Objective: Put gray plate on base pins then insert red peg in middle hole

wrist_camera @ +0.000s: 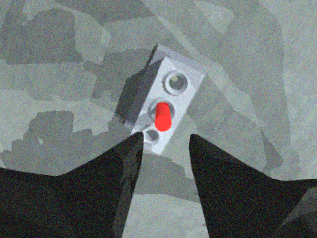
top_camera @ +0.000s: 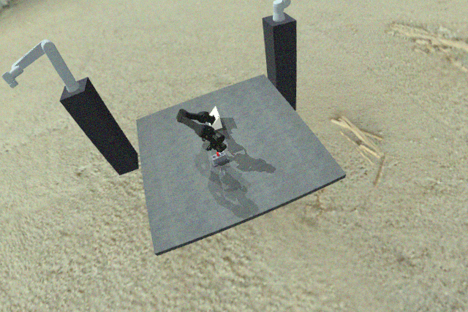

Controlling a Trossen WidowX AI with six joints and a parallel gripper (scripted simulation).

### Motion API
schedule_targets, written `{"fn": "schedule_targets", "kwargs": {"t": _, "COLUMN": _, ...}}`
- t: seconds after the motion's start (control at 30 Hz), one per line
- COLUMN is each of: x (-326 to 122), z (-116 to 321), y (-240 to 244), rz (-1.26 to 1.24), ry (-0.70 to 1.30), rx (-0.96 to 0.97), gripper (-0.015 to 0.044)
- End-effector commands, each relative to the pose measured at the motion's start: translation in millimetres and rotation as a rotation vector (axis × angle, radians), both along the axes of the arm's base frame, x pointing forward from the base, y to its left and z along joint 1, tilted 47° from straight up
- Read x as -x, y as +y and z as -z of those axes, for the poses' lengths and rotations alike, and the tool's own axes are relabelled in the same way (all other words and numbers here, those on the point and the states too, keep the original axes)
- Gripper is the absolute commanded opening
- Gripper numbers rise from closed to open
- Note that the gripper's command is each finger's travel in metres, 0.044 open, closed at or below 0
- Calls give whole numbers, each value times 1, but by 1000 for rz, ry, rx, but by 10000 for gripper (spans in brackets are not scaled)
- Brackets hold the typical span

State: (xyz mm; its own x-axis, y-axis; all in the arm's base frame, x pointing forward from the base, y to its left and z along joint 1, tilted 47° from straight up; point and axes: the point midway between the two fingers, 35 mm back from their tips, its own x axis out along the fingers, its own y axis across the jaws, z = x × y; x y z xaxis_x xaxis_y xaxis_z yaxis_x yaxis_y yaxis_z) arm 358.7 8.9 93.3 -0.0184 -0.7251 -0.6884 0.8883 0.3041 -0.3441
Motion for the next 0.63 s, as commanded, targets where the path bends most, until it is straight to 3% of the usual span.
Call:
{"fn": "schedule_targets", "kwargs": {"t": 0.0, "x": 0, "z": -2, "y": 2, "rz": 6, "ry": -4, "rx": -4, "gripper": 150}}
{"fn": "schedule_targets", "kwargs": {"t": 0.6, "x": 0, "z": -12, "y": 9, "rz": 6, "ry": -3, "rx": -4, "gripper": 150}}
